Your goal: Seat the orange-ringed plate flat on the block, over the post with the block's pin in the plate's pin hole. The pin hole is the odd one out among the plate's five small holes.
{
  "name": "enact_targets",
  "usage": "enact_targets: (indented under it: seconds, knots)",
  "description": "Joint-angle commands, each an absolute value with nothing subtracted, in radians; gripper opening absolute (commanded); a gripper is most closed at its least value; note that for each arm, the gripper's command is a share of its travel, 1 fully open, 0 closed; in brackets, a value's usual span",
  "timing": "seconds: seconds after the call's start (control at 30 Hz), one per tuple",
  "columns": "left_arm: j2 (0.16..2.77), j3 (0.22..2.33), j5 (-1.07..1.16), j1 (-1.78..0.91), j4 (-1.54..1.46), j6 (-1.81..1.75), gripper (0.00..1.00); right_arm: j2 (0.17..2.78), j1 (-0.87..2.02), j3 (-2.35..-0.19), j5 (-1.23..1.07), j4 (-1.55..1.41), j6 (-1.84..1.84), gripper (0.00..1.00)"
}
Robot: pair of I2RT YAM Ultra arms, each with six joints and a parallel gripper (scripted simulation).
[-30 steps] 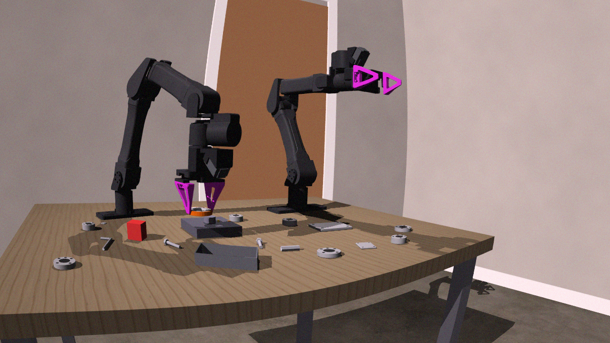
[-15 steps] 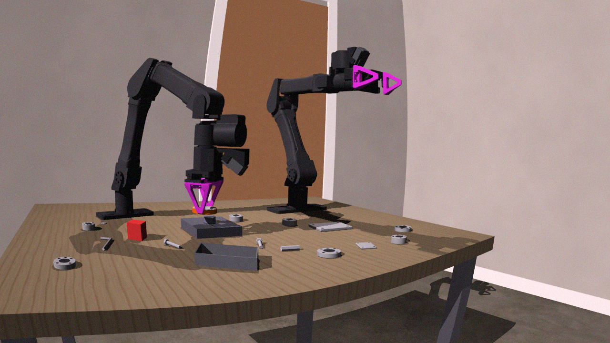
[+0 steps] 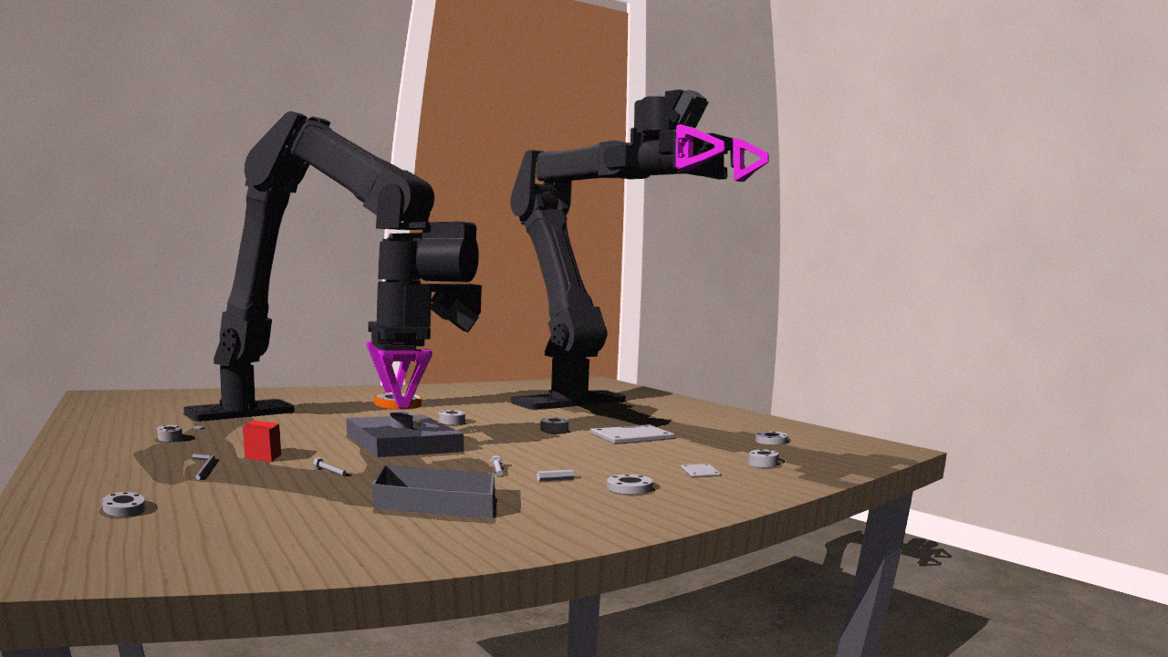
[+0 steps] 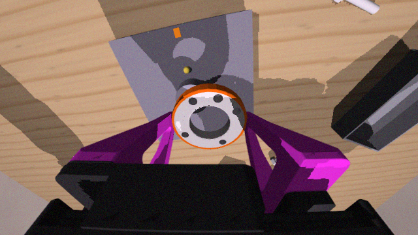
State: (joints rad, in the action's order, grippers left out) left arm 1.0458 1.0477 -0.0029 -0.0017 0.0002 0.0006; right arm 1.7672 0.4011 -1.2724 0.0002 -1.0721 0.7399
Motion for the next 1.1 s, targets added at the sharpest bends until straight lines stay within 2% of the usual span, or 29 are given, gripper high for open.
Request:
enact_targets:
  seconds: [0.0, 0.37, 1.07]
  knots:
    - [1.044, 1.083, -0.001, 0.009, -0.006, 0.006, 1.00, 1.726, 0.420, -1.262, -0.005, -1.055, 0.893, 0.00]
    - [1.044, 1.083, -0.001, 0.009, -0.006, 0.006, 1.00, 1.708, 0.462, -1.244, -0.006, -1.057, 1.196, 0.00]
    - [1.044, 1.083, -0.001, 0.009, -0.006, 0.006, 1.00, 1.763, 0.460, -1.207, 0.000, -1.004, 1.115, 0.00]
